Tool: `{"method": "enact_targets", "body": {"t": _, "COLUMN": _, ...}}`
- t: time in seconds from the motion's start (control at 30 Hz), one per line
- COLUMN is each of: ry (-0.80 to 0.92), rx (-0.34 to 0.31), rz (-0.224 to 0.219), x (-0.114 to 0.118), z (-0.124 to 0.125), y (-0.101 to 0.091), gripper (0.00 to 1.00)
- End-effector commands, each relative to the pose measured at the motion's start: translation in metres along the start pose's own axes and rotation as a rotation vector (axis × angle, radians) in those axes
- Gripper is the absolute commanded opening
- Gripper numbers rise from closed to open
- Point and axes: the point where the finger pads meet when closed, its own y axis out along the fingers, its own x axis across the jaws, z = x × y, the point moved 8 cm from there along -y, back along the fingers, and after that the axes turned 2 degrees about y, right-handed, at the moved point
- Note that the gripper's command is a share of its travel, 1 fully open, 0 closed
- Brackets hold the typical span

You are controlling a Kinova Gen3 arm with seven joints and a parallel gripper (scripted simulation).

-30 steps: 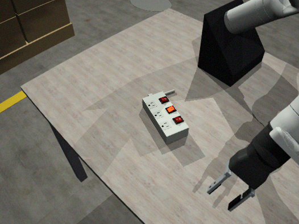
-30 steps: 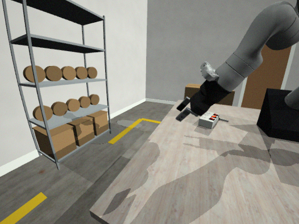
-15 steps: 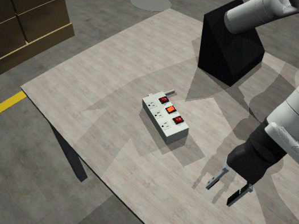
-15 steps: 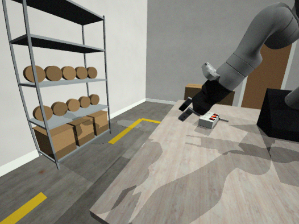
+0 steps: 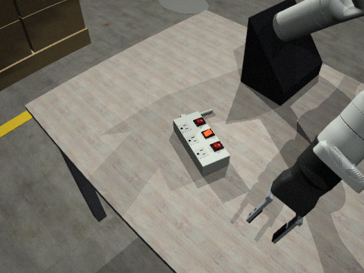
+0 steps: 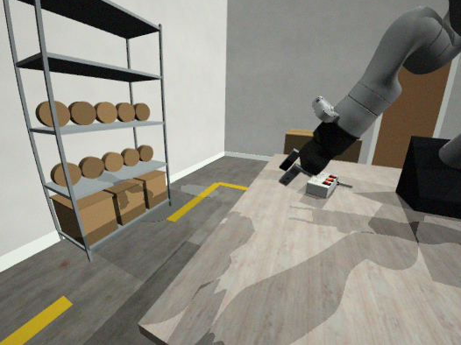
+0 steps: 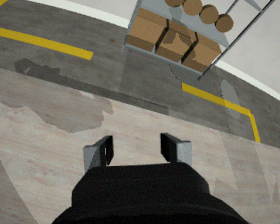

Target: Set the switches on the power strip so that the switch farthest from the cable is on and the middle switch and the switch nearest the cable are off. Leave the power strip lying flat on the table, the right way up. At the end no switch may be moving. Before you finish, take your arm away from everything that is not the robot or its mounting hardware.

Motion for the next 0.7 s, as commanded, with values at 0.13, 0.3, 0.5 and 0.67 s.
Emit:
{"method": "enact_targets", "body": {"t": 0.13, "ry": 0.010, "rx": -0.015, "rz": 0.007, "x": 0.010, "z": -0.005, "y": 0.000, "gripper": 1.00}}
{"method": "enact_targets", "body": {"t": 0.3, "ry": 0.018, "rx": -0.031, "rz": 0.017, "x": 0.017, "z": -0.011, "y": 0.001, "gripper": 1.00}}
{"method": "enact_targets", "body": {"t": 0.5, "ry": 0.018, "rx": -0.031, "rz": 0.017, "x": 0.017, "z": -0.011, "y": 0.001, "gripper": 1.00}}
{"method": "enact_targets", "body": {"t": 0.67, "ry": 0.027, "rx": -0.049, "rz": 0.028, "x": 0.025, "z": -0.017, "y": 0.001, "gripper": 1.00}}
